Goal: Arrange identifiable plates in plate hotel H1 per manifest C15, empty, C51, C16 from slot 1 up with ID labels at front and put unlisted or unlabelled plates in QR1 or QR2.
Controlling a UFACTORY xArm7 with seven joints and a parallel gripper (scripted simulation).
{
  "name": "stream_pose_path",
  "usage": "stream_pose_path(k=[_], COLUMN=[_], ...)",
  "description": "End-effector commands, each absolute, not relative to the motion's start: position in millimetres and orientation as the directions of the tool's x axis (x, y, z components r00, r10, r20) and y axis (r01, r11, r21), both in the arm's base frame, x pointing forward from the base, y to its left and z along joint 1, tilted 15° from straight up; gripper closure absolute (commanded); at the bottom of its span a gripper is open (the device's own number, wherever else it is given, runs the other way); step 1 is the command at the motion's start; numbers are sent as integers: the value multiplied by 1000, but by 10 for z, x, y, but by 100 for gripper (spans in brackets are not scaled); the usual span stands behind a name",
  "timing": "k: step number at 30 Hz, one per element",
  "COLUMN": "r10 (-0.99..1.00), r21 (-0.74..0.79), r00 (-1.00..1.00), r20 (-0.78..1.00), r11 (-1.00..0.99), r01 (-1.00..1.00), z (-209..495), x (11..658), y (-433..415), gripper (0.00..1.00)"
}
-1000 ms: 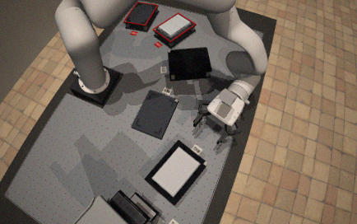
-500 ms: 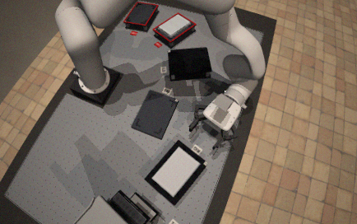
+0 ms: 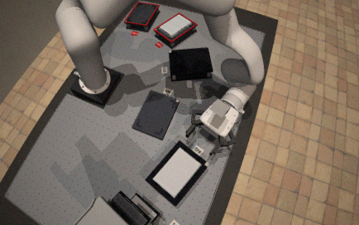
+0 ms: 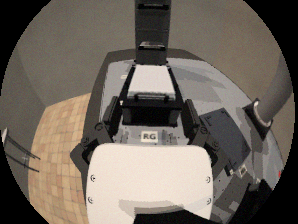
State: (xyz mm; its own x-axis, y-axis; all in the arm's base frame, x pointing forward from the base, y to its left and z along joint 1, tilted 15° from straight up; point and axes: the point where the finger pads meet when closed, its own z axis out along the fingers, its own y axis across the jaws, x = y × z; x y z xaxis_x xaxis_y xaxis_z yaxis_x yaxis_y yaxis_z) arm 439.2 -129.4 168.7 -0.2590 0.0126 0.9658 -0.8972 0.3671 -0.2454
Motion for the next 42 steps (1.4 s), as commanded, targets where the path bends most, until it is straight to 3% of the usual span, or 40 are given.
stream_pose_path(k=[1, 42], r10=[12, 12], r21=[-248, -248], r00=[-262, -262], r20=[965, 965], r11=[367, 367], r01=[-896, -896], z=[1694, 1668], x=[4376, 4269], y=[-1352, -1631], gripper=[0, 0])
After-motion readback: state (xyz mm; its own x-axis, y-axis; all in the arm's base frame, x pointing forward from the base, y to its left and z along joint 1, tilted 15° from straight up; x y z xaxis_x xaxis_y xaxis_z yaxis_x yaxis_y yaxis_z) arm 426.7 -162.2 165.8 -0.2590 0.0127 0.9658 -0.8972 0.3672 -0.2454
